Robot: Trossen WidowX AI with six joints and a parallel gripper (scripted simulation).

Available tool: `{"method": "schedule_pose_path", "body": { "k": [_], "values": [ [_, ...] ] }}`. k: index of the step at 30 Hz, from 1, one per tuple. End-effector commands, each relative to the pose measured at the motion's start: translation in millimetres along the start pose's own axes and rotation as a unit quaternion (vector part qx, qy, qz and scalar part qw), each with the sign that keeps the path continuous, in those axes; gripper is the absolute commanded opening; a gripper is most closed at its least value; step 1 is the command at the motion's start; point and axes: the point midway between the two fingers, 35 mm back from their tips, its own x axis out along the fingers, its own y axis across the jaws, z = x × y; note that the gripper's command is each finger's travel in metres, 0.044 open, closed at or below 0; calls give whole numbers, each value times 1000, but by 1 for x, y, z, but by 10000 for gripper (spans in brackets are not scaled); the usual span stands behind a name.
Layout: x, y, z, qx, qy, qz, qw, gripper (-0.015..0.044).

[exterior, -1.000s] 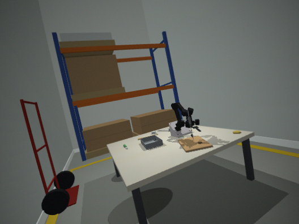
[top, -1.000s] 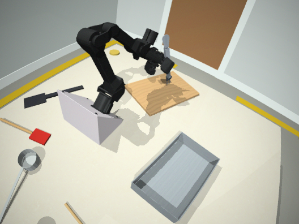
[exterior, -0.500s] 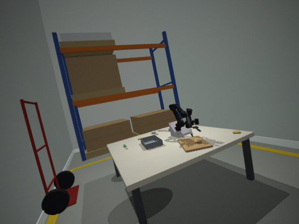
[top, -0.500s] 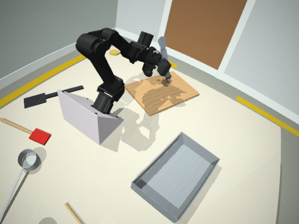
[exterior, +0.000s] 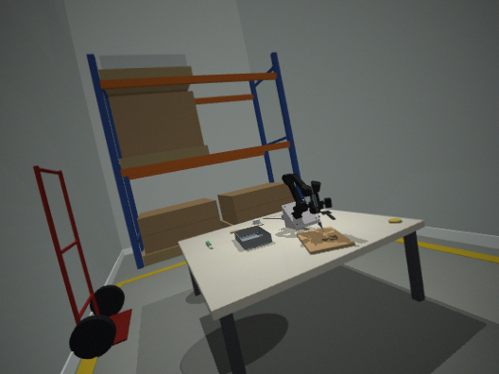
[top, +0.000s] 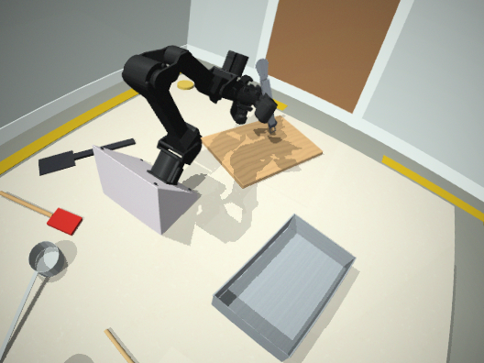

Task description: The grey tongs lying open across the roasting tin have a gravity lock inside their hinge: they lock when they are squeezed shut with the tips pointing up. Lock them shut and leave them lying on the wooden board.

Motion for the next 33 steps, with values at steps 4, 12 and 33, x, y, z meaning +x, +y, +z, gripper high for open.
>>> {"method": "schedule_pose_path", "body": {
  "k": [4,12,33],
  "values": [
    [-1,0,-3,6,5,1,1000,-150],
    [-1,0,-3,6,5,1,1000,-150],
    [28,-8,-11,-92,-112,-2,989,-150]
  ]
}}
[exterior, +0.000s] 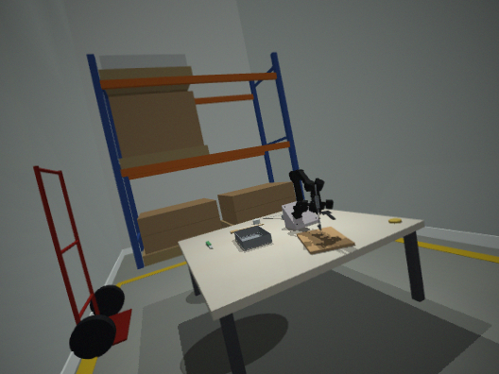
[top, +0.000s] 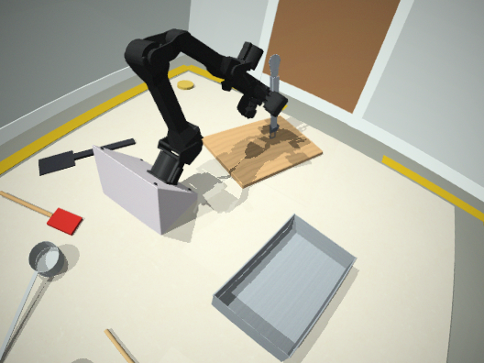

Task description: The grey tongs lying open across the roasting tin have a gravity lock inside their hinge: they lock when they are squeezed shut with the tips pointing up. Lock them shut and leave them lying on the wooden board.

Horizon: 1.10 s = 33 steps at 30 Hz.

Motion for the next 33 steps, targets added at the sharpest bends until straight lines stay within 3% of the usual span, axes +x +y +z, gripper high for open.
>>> {"method": "schedule_pose_path", "body": {
  "k": [1,33],
  "values": [
    [4,-1,-8,-16,-21,-2,1000,-150],
    [14,12,-5,-15,-305,-20,952,-150]
  ]
}}
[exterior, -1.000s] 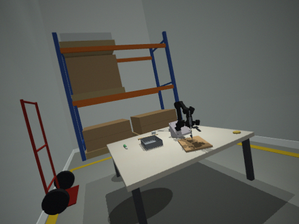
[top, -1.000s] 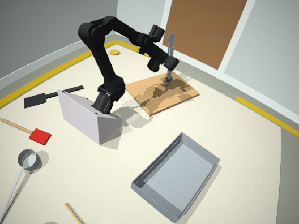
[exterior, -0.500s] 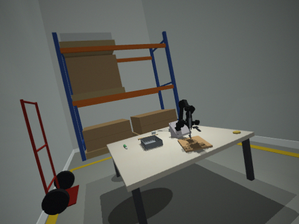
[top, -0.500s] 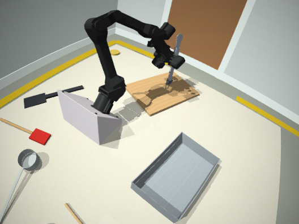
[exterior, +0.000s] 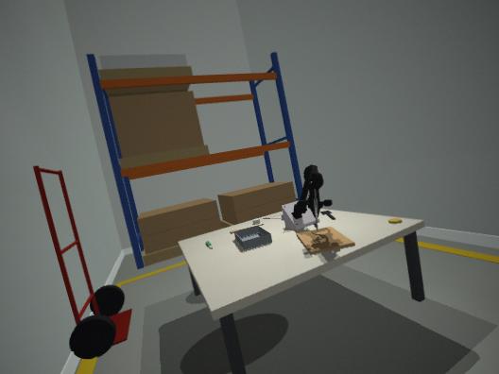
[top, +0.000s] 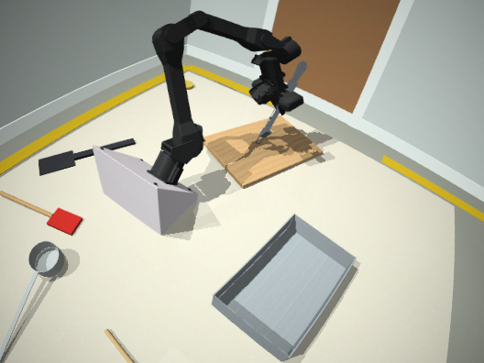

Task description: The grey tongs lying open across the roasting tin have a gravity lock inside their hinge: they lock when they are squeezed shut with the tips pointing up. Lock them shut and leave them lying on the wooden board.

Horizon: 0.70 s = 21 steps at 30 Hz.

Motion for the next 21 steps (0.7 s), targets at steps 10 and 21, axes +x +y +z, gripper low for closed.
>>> {"method": "schedule_pose_path", "body": {
  "k": [10,21],
  "values": [
    [-13,-3,4,40,-110,-49,992,-150],
    [-20,-5,4,65,-142,-72,985,-150]
  ]
}}
